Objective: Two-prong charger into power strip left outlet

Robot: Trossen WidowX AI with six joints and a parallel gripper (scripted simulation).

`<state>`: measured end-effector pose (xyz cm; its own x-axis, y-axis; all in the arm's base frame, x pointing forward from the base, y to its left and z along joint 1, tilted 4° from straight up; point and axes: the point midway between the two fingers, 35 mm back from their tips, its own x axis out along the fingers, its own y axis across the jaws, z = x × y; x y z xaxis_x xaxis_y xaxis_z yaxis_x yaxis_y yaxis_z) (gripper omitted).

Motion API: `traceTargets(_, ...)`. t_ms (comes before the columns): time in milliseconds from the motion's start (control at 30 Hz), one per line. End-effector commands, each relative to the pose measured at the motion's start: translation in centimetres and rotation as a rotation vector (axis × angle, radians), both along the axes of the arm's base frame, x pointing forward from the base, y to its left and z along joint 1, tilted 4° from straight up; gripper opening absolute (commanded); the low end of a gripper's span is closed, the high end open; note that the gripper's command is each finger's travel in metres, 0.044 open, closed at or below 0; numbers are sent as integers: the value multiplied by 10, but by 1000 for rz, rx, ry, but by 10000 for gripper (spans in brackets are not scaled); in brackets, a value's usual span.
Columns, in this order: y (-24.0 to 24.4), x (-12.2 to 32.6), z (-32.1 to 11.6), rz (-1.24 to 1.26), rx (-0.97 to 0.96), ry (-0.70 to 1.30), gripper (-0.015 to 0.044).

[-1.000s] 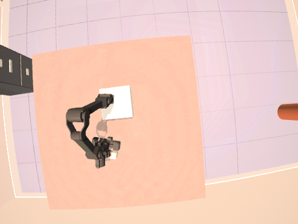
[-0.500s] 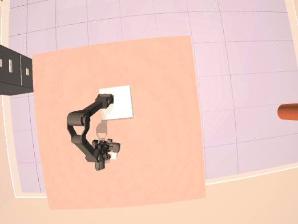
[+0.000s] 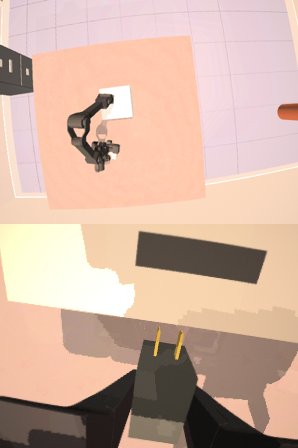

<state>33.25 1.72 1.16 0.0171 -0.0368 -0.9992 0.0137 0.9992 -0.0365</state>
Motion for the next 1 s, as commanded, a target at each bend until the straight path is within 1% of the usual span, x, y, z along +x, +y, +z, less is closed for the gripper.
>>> traceTargets(0,-1,0,0,5,-6,1,0)
traceTargets(967,-2,6,1,5,-7,0,0)
